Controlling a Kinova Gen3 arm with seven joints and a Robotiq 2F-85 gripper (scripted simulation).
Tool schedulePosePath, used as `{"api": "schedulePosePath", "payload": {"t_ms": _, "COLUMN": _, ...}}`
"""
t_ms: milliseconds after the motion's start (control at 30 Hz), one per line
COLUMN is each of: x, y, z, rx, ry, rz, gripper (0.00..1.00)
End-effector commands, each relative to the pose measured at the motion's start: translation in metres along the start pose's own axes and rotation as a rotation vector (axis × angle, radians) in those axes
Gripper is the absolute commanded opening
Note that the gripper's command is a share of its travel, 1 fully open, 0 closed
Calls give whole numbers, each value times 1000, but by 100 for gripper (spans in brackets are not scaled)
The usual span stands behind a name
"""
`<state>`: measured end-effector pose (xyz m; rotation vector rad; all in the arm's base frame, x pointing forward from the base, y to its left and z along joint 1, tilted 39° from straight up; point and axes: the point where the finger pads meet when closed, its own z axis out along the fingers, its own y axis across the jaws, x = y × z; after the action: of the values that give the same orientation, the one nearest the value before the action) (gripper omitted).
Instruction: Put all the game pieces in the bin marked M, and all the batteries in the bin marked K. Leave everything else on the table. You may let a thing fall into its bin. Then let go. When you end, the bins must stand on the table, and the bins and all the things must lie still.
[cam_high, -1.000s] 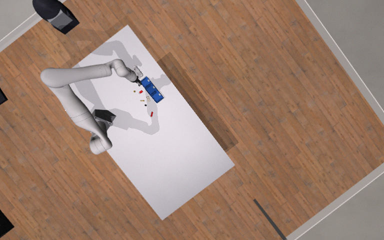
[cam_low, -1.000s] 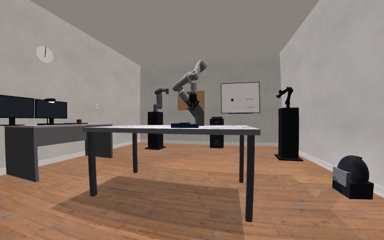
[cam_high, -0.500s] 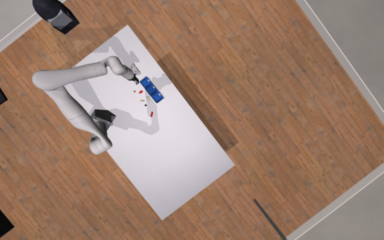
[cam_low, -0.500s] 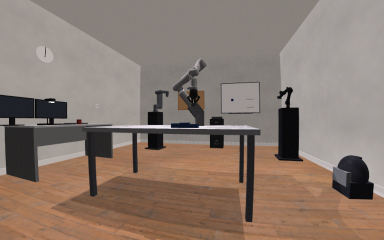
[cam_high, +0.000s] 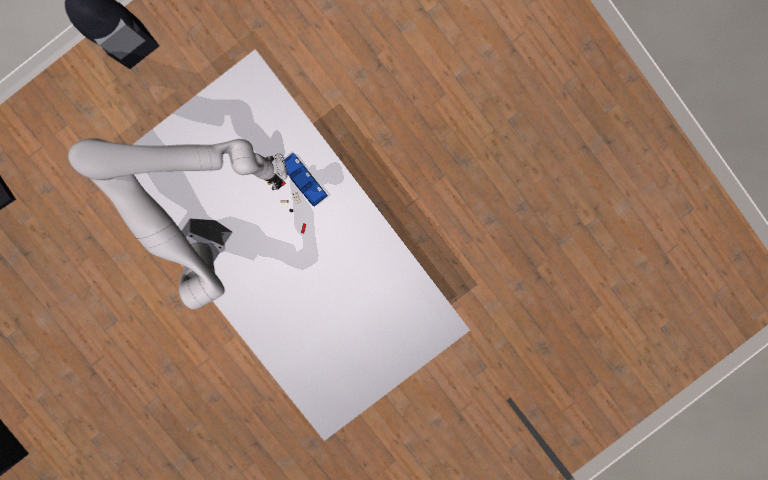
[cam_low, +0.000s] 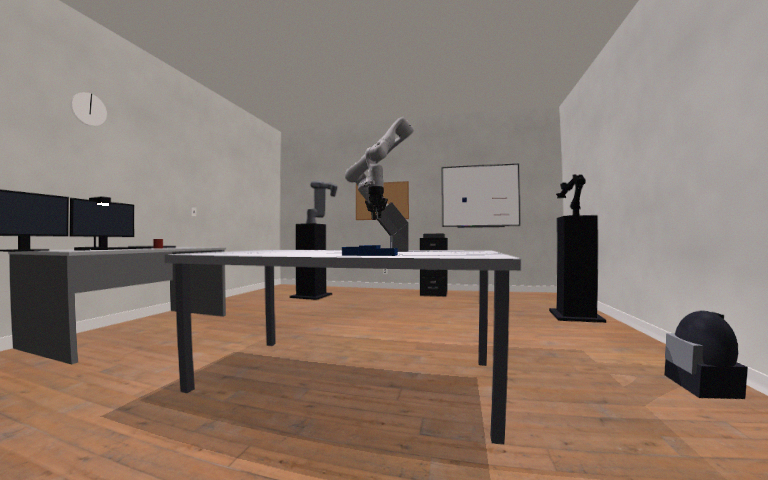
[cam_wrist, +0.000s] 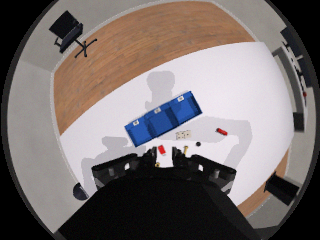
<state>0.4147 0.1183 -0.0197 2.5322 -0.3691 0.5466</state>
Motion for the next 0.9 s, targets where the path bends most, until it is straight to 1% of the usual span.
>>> {"api": "schedulePosePath", "payload": {"t_ms": 0, "x": 3, "y": 32, "z": 13, "rx": -6, "ry": 6, "rz": 157, "gripper": 29}}
{"api": "schedulePosePath", "payload": {"t_ms": 233, "x": 6, "y": 86, "z": 35, "rx": -4, "ry": 6, "rz": 463, "gripper": 29}}
{"api": "schedulePosePath", "payload": {"t_ms": 300, "x": 6, "y": 86, "z": 35, "rx": -4, "ry": 6, "rz": 463, "gripper": 29}}
{"api": "schedulePosePath", "payload": {"t_ms": 333, "x": 7, "y": 94, "z": 38, "rx": -6, "ry": 8, "rz": 565, "gripper": 29}}
{"api": "schedulePosePath", "payload": {"t_ms": 800, "x": 10, "y": 199, "z": 83, "rx": 1, "ry": 7, "rz": 1165, "gripper": 29}}
{"api": "schedulePosePath", "payload": {"t_ms": 867, "x": 10, "y": 199, "z": 83, "rx": 1, "ry": 7, "rz": 1165, "gripper": 29}}
